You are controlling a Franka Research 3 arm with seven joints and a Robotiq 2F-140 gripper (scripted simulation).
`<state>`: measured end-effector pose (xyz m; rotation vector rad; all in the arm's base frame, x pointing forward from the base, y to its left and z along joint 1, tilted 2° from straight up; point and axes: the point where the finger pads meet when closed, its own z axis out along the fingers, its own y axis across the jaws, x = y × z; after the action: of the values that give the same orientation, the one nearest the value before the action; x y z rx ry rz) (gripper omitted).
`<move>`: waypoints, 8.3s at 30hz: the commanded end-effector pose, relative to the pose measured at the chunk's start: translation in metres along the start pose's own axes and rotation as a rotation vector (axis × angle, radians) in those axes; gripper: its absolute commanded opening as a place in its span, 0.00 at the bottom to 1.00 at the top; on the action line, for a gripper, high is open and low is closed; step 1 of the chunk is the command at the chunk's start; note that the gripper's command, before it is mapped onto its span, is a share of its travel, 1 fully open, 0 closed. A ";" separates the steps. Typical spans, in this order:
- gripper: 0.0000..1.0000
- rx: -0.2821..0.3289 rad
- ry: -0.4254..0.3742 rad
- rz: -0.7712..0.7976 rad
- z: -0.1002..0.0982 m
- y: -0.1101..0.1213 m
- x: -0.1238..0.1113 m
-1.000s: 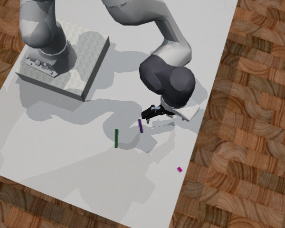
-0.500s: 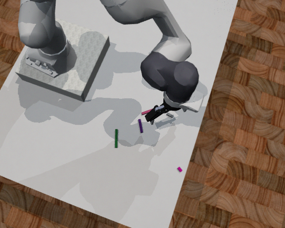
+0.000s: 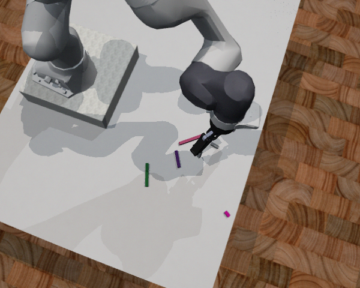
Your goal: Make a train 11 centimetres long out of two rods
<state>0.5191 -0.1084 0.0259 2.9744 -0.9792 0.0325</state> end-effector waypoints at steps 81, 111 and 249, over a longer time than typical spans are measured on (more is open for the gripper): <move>0.23 0.008 0.006 -0.385 0.017 -0.016 -0.002; 0.23 0.008 0.006 -0.385 0.044 -0.016 -0.002; 0.23 0.008 0.006 -0.385 0.044 -0.016 -0.001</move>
<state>0.5285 -0.0954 -0.0189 3.1073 -0.3992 0.0392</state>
